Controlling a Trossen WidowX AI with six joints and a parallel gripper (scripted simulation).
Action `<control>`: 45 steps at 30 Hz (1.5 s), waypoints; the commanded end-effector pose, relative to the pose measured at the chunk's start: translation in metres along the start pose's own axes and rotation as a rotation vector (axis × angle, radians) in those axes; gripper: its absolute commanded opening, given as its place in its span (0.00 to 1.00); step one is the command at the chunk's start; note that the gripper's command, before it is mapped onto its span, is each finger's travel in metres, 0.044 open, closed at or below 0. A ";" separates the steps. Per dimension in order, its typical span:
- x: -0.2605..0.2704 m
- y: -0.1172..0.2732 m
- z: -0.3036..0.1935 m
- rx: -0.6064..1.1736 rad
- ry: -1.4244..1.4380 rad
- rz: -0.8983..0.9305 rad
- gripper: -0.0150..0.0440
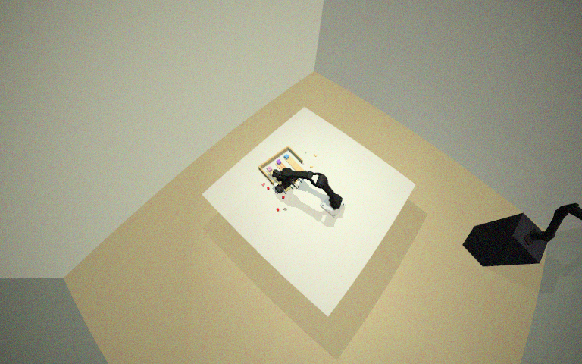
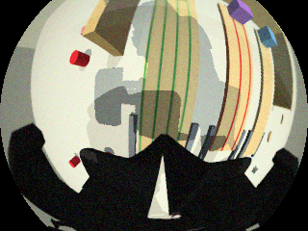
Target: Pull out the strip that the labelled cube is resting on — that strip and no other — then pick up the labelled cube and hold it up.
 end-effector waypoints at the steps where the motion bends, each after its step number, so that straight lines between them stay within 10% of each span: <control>1: 0.000 -0.001 0.000 0.001 -0.005 0.003 0.25; 45: 0.001 -0.005 0.001 0.001 -0.005 0.003 0.25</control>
Point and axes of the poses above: the point midway between the two fingers, 35 mm back from their tips, its own y axis back along the fingers, its own x axis across the jaws, z = x × y, the point moved 10 cm from there along y, back along the fingers, and after that the axes turned 14 degrees about y, right-handed, at the moved point
